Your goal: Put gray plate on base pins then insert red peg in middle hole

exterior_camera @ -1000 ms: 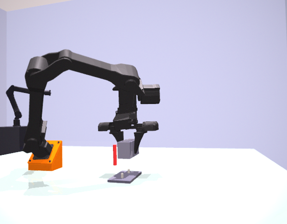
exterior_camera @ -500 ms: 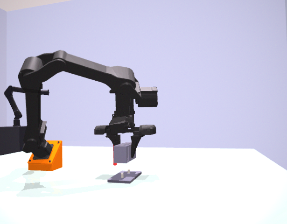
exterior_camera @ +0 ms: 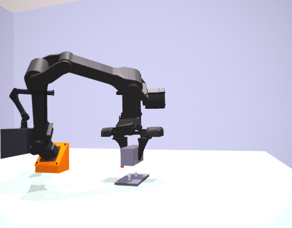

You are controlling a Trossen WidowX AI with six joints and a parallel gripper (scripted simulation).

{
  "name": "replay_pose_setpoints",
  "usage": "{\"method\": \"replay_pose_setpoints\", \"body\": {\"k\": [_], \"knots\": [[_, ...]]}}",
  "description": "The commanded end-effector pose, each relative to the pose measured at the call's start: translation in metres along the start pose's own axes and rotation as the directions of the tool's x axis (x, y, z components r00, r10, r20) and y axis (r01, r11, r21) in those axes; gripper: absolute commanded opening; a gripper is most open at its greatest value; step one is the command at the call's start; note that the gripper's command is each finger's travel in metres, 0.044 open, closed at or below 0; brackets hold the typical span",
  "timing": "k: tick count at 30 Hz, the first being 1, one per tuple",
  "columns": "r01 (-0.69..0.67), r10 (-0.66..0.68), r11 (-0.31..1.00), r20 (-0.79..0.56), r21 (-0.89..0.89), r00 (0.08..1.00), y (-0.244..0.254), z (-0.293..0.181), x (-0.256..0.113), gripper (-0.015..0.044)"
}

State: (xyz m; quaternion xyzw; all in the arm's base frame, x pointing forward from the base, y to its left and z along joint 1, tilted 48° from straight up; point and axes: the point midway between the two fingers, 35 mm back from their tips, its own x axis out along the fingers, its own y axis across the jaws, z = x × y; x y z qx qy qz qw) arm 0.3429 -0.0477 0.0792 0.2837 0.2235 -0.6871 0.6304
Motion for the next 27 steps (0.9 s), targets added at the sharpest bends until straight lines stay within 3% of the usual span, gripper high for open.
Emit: {"method": "replay_pose_setpoints", "body": {"k": [1, 27], "knots": [[-0.001, 0.001, 1.000, 0.004, 0.000, 1.000, 0.000, 0.002, 0.002, 0.0000], [-0.001, 0.001, 1.000, 0.006, 0.000, 1.000, 0.000, 0.002, 0.040, 0.0000]]}}
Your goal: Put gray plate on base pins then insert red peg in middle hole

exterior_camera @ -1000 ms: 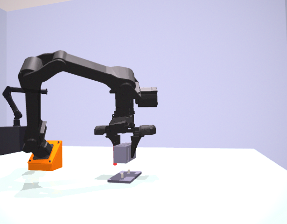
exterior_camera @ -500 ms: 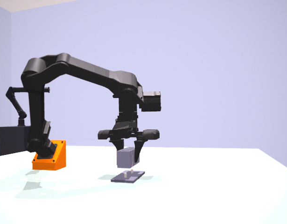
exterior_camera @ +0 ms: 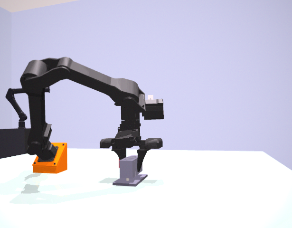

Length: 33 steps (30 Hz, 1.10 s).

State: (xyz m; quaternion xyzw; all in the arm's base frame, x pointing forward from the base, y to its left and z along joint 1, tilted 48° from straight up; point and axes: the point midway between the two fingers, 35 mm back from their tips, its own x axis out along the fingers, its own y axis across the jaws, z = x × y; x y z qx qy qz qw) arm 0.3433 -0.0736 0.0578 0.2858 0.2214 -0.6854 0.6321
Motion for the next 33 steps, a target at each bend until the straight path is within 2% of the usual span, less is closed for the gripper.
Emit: {"method": "replay_pose_setpoints", "body": {"k": [1, 9, 26, 30, 33], "knots": [[0.006, -0.006, 1.000, 0.007, -0.004, 1.000, -0.002, 0.001, 0.007, 0.0000], [0.000, 0.000, 1.000, 0.000, -0.001, 1.000, 0.000, 0.000, 0.002, 0.0000], [0.000, 0.000, 1.000, 0.000, -0.001, 1.000, 0.000, 0.000, 0.002, 0.0440], [0.000, 0.000, 1.000, 0.000, -0.003, 1.000, 0.000, 0.000, 0.000, 0.0440], [-0.003, 0.003, 0.999, -0.002, -0.035, 1.000, 0.005, -0.003, -0.033, 0.0440]]}}
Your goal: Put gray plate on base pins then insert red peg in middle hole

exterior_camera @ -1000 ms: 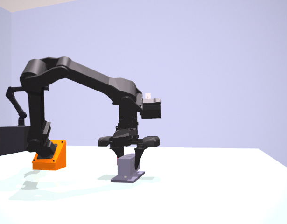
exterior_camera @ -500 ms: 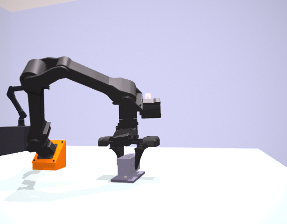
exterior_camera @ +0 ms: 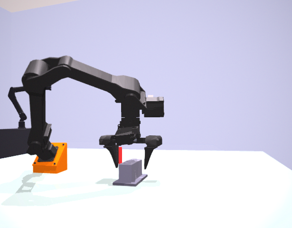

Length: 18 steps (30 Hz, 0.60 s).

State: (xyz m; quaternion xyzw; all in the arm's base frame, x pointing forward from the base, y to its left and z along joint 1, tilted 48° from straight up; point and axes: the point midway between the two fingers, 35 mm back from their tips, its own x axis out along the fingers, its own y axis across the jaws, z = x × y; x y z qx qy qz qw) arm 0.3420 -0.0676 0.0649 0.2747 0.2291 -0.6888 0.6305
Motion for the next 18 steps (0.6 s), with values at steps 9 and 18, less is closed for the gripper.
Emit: {"method": "replay_pose_setpoints", "body": {"k": [9, 18], "knots": [[-0.029, 0.029, 0.996, 0.003, -0.086, 1.000, 0.004, -0.003, -0.104, 0.0440], [-0.031, 0.027, 0.981, -0.021, -0.191, 0.999, -0.019, -0.062, -0.110, 0.0440]]}}
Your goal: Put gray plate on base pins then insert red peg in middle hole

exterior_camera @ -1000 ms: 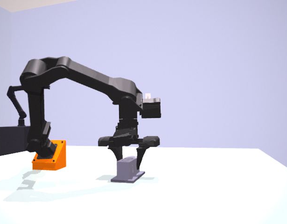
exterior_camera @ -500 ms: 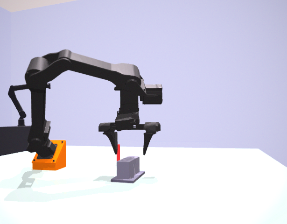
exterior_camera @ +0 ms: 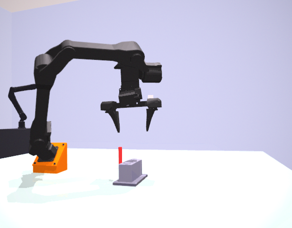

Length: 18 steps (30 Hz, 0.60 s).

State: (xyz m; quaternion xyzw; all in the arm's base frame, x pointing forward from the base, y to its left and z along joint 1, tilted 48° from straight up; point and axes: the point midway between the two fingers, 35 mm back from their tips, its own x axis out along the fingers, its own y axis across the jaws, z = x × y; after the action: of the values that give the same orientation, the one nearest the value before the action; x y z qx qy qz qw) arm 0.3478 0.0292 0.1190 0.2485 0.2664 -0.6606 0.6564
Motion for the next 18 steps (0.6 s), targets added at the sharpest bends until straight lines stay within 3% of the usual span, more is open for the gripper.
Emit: {"method": "replay_pose_setpoints", "body": {"k": [1, 8, 13, 18], "knots": [[0.010, -0.011, 0.994, -0.010, -0.111, 1.000, -0.019, -0.056, -0.003, 0.0440], [0.027, -0.030, 0.952, -0.003, -0.304, 1.000, -0.083, -0.155, -0.002, 0.0440], [0.030, -0.031, 0.947, 0.001, -0.319, 1.000, -0.090, -0.162, 0.001, 0.0440], [0.030, -0.031, 0.947, 0.001, -0.319, 1.000, -0.090, -0.163, 0.033, 0.0440]]}}
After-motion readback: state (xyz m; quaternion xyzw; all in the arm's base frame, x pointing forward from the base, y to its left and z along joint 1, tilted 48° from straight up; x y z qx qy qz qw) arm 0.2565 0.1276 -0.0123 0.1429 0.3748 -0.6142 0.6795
